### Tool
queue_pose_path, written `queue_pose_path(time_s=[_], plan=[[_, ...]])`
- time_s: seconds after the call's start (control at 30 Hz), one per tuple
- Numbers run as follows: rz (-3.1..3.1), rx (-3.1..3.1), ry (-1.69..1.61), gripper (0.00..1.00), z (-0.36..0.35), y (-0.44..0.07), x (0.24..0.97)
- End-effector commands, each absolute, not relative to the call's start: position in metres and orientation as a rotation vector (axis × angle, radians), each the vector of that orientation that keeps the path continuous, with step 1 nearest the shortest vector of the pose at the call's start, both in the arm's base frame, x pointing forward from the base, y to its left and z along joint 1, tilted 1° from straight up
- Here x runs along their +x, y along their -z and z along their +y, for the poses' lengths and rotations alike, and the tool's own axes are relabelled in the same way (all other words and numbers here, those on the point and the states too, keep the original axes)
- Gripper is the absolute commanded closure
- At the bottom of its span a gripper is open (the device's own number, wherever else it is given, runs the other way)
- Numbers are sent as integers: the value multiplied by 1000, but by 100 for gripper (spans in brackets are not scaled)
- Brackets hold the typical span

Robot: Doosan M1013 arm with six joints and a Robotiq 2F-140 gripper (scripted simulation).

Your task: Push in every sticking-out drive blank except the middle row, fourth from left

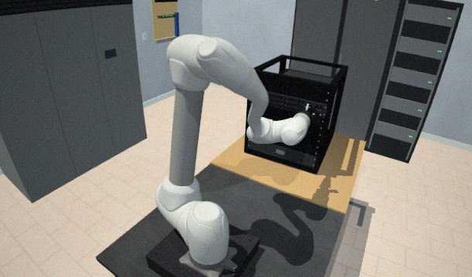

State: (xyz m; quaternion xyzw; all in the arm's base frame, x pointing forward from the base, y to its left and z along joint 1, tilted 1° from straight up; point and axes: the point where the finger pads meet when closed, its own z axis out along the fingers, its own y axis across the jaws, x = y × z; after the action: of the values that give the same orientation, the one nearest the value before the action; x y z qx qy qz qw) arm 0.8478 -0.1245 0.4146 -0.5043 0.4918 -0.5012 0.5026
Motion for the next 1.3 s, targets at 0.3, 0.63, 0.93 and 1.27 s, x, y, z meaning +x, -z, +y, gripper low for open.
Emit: queue_pose_path(time_s=[0.3, 0.63, 0.93, 1.27], plan=[[1187, -1217, 1211, 90, -124, -416, 851], [1187, -1217, 1211, 90, -124, -416, 853], [1187, -1217, 1211, 90, -124, -416, 854], [1187, -1217, 1211, 90, -124, -416, 857]])
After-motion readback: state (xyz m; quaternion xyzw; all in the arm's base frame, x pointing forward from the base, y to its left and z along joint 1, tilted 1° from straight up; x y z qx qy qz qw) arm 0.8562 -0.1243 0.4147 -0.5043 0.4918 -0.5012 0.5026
